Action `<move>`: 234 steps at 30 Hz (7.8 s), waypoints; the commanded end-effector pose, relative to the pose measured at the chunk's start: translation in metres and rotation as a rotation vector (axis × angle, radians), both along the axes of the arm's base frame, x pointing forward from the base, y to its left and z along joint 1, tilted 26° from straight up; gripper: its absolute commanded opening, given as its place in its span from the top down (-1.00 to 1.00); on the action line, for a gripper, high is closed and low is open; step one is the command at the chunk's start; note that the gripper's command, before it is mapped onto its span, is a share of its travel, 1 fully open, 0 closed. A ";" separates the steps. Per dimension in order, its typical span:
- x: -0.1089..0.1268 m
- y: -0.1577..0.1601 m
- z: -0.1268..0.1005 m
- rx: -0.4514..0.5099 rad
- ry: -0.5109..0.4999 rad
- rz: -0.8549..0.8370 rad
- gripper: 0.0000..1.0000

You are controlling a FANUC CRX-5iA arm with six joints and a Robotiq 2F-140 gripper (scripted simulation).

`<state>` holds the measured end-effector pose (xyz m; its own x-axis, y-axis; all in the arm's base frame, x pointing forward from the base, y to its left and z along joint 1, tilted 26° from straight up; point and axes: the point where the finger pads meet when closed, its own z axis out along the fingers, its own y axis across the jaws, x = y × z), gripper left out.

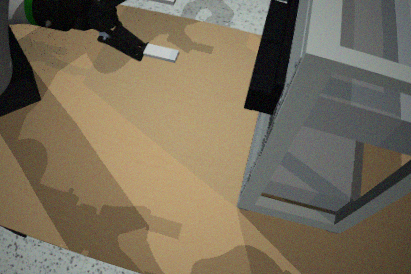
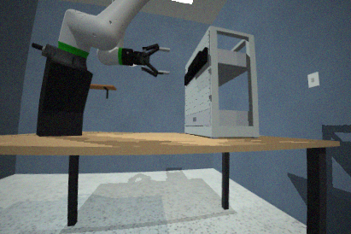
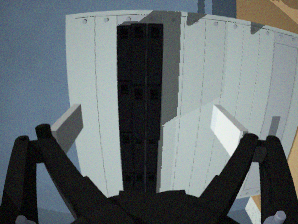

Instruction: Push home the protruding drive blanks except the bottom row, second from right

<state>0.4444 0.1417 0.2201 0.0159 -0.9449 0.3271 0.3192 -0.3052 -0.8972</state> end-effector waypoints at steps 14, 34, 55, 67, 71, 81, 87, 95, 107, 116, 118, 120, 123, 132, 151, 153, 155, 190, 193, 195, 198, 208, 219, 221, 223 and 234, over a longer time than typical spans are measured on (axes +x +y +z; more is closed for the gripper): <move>0.032 0.024 0.003 0.000 0.000 0.000 -1.00; 0.098 0.074 0.011 0.000 0.000 0.000 -1.00; 0.100 0.075 0.011 0.000 0.000 0.000 -1.00; 0.100 0.075 0.011 0.000 0.000 0.000 -1.00; 0.100 0.075 0.011 0.000 0.000 0.000 -1.00; 0.100 0.075 0.011 0.000 0.000 0.000 -1.00; 0.100 0.075 0.011 0.000 0.000 0.000 -1.00; 0.100 0.075 0.011 0.000 0.000 0.000 -1.00; 0.100 0.075 0.011 0.000 0.000 0.000 -1.00; 0.100 0.075 0.011 0.000 0.000 0.000 -1.00; 0.100 0.075 0.011 0.000 0.000 0.000 -1.00; 0.100 0.075 0.011 0.000 0.000 0.000 -1.00; 0.100 0.075 0.011 0.000 0.000 0.000 -1.00; 0.100 0.075 0.011 0.000 0.000 0.000 1.00; 0.100 0.075 0.011 0.000 0.000 0.000 1.00; 0.100 0.075 0.011 0.000 0.000 0.000 1.00; 0.100 0.075 0.011 0.000 0.000 0.000 1.00; 0.107 0.071 0.029 0.000 0.000 0.000 1.00; 0.107 0.071 0.029 0.000 0.000 0.000 1.00; 0.107 0.071 0.029 0.000 0.000 0.000 1.00; 0.107 0.071 0.029 0.000 0.000 0.000 1.00; 0.107 0.071 0.029 0.000 0.000 0.000 1.00; 0.107 0.071 0.029 0.000 0.000 0.000 1.00; 0.107 0.071 0.029 0.000 0.000 0.000 1.00; 0.108 0.071 0.030 0.000 0.000 0.000 1.00; 0.117 0.072 0.032 0.000 0.000 0.000 1.00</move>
<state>0.5608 0.2132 0.2523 0.0158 -0.9448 0.3273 0.3191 -0.3054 -0.8972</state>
